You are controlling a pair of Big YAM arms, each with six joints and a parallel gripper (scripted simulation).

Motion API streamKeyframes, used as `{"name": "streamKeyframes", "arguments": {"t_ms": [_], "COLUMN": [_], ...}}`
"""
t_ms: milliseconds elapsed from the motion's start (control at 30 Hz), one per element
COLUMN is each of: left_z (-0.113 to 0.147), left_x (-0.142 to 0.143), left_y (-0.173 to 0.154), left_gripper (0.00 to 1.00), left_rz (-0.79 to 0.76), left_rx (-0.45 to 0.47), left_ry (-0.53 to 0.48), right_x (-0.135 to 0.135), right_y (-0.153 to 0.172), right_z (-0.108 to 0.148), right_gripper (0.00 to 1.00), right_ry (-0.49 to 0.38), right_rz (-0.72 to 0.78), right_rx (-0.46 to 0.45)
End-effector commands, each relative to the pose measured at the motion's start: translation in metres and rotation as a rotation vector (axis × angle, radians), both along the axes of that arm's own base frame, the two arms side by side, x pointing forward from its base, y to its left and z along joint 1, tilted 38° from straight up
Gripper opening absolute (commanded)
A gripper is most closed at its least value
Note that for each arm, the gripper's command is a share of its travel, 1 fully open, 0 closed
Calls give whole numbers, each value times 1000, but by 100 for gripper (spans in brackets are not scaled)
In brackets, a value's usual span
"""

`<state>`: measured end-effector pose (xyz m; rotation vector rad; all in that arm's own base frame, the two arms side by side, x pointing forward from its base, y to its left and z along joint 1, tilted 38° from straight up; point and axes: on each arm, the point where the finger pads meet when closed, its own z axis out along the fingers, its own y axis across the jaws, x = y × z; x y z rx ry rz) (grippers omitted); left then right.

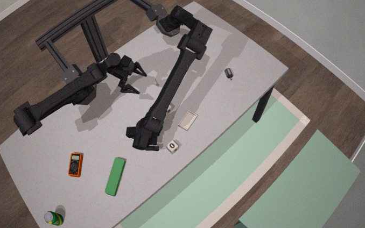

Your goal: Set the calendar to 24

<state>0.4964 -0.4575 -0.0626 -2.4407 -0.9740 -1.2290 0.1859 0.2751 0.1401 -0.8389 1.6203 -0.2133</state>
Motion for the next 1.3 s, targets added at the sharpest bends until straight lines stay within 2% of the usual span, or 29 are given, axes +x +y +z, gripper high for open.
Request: {"name": "streamKeyframes", "arguments": {"t_ms": [0, 33, 67, 167, 233, 367, 467, 667, 733, 800, 900, 933, 1167, 1267], "left_z": [21, 21, 36, 39, 39, 42, 44, 49, 51, 51, 54, 55, 61, 64], "left_x": [9, 9, 21, 24, 24, 18, 30, 35, 28, 28, 31, 41, 46, 39], "left_y": [-13, -12, -4, 0, 0, -8, 6, 11, 2, 2, 6, 17, 23, 13], "left_gripper": [100, 100, 100, 100, 100, 100, 100, 100, 100, 100, 100, 100, 100, 100], "left_rz": [6, 23, 64, 179, 179, 294, 398, 574, 616, 616, 727, 784, 1001, 1081], "left_rx": [-51, -70, -109, -223, -223, -366, -447, -609, -666, -666, -759, -789, -959, -1034], "left_ry": [-36, -47, -73, -138, -138, -203, -245, -322, -342, -342, -391, -414, -502, -531], "right_x": [0, 0, 0, 0, 0, 0, 0, 0, 0, 0, 0, 0, 0, 0], "right_y": [4, 4, 4, 4, 4, 4, 4, 4, 4, 4, 4, 4, 4, 4], "right_z": [3, 3, 3, 3, 3, 3, 3, 3, 3, 3, 3, 3, 3, 3], "right_gripper": [100, 100, 100, 100, 100, 100, 100, 100, 100, 100, 100, 100, 100, 100], "right_ry": [-3, -3, -3, -3, -3, -3, -3, -3, -3, -3, -3, -3, -3, -3], "right_rz": [2, 2, 2, 2, 2, 2, 2, 2, 2, 2, 2, 2, 2, 2], "right_rx": [17, 17, 17, 17, 17, 17, 17, 17, 17, 17, 17, 17, 17, 17]}}
